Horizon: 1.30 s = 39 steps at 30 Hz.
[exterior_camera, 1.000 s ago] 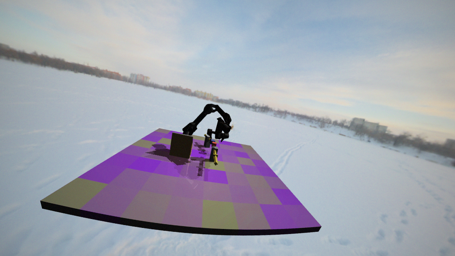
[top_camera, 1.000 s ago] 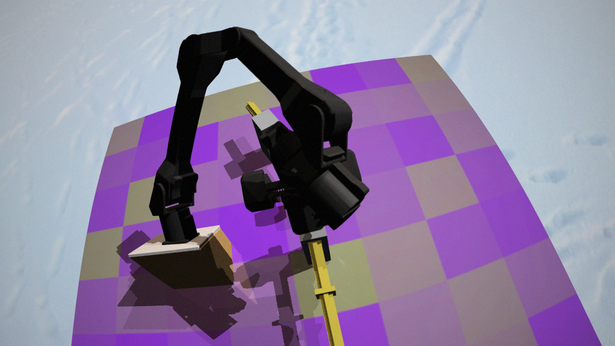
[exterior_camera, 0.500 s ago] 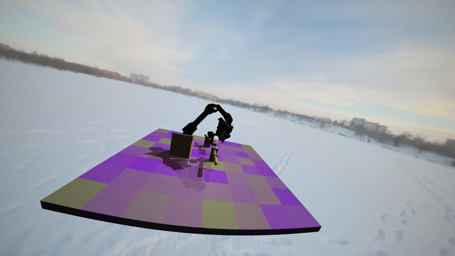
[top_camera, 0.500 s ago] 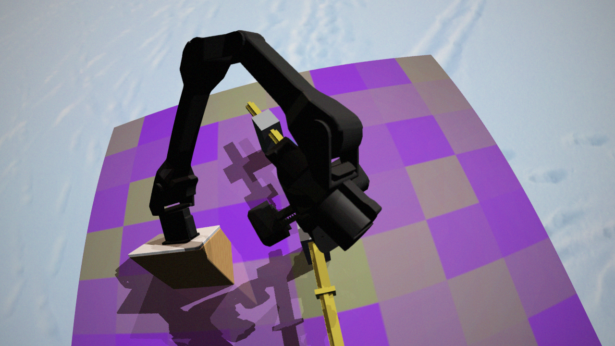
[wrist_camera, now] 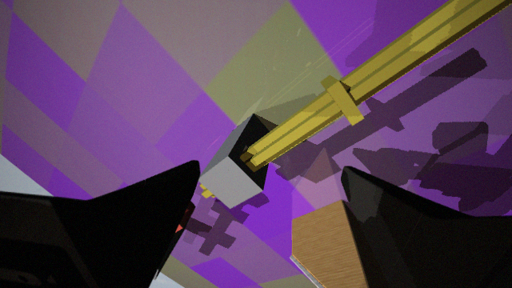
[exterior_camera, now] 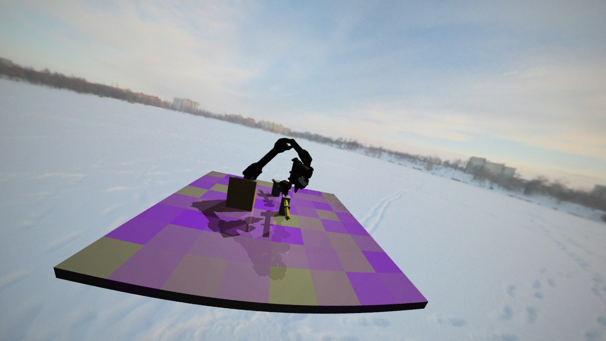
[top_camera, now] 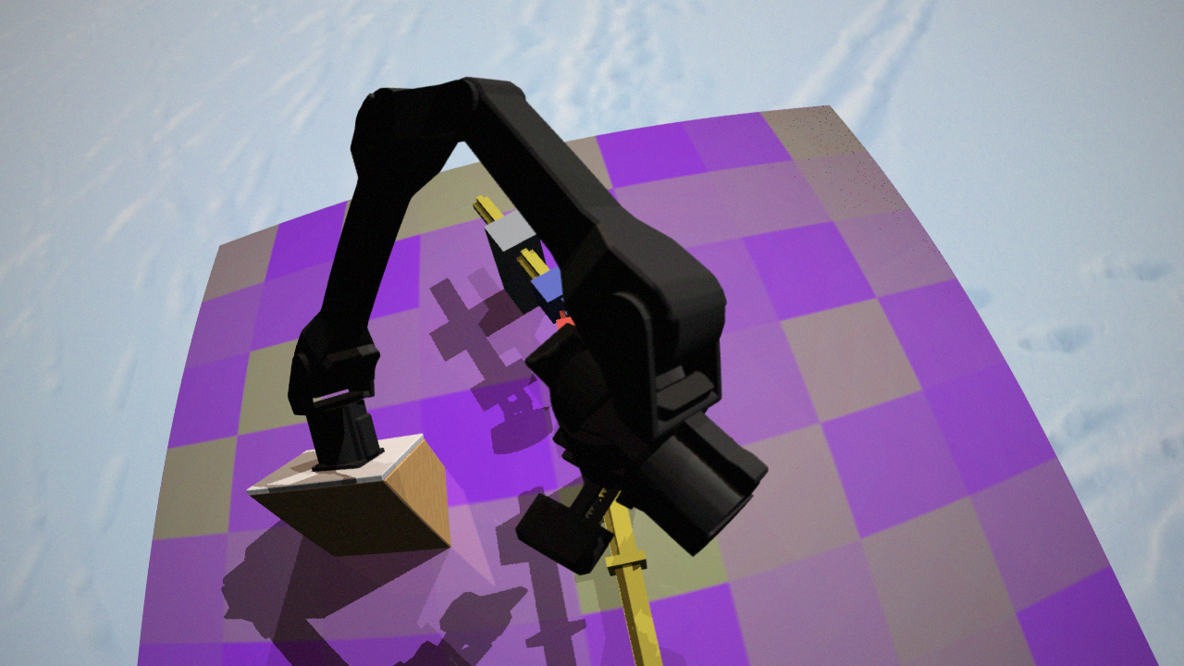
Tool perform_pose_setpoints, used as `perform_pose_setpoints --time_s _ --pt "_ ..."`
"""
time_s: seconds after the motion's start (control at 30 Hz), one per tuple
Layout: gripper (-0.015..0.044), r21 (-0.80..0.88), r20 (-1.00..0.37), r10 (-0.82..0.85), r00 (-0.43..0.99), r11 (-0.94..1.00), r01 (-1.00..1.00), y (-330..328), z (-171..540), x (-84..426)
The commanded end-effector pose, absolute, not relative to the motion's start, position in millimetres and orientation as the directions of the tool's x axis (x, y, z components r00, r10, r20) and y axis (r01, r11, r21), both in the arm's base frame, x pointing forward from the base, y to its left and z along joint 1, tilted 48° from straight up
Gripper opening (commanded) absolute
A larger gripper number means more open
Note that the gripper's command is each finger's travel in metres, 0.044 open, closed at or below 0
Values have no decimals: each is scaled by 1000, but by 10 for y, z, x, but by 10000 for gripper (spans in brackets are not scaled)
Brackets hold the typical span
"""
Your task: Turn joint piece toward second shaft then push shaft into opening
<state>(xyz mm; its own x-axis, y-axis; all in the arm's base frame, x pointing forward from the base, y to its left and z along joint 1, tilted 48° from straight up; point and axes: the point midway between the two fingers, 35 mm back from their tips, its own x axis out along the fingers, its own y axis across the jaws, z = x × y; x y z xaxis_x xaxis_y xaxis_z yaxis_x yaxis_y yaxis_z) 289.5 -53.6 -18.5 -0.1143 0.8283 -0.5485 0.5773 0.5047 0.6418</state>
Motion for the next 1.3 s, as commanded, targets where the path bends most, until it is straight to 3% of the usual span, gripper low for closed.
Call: perform_pose_setpoints --time_s 0.0,0.67,0.93,1.27 --pt "440 689 -575 810 -114 554 467 -665 -330 2921" --pt "440 721 -692 715 -99 678 -142 -1323 -1037 2948" --pt "440 721 -693 714 -99 682 -125 -1321 -1050 2948" --pt "440 688 -693 714 -100 696 207 -1218 -1161 2947"
